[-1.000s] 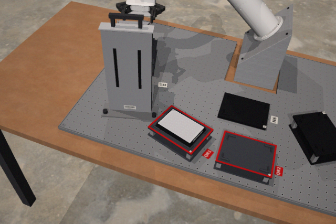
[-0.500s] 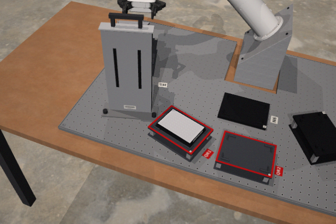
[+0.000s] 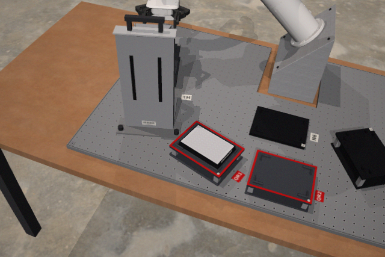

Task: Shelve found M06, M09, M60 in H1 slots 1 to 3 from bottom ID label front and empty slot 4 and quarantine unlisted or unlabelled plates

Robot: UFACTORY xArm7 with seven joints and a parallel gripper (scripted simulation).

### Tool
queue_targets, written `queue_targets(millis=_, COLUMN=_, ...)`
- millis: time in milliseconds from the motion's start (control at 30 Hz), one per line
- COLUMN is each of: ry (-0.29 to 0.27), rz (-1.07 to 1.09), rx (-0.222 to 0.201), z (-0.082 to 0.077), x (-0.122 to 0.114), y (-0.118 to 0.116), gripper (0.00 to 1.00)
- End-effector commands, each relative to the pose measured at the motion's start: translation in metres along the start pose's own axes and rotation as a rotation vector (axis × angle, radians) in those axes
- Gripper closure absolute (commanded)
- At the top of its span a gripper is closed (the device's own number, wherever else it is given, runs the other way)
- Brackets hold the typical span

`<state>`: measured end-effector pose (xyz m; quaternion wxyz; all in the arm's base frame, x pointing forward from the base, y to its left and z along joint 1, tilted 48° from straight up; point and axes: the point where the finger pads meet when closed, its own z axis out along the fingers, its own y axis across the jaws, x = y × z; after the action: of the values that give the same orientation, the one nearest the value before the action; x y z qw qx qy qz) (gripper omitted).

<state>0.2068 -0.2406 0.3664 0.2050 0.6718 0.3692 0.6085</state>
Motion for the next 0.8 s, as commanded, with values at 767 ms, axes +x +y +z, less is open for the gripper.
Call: queue_targets(millis=767, ry=0.001, rz=-0.003, rx=0.001, z=0.021, x=-0.029, y=0.001, gripper=0.00)
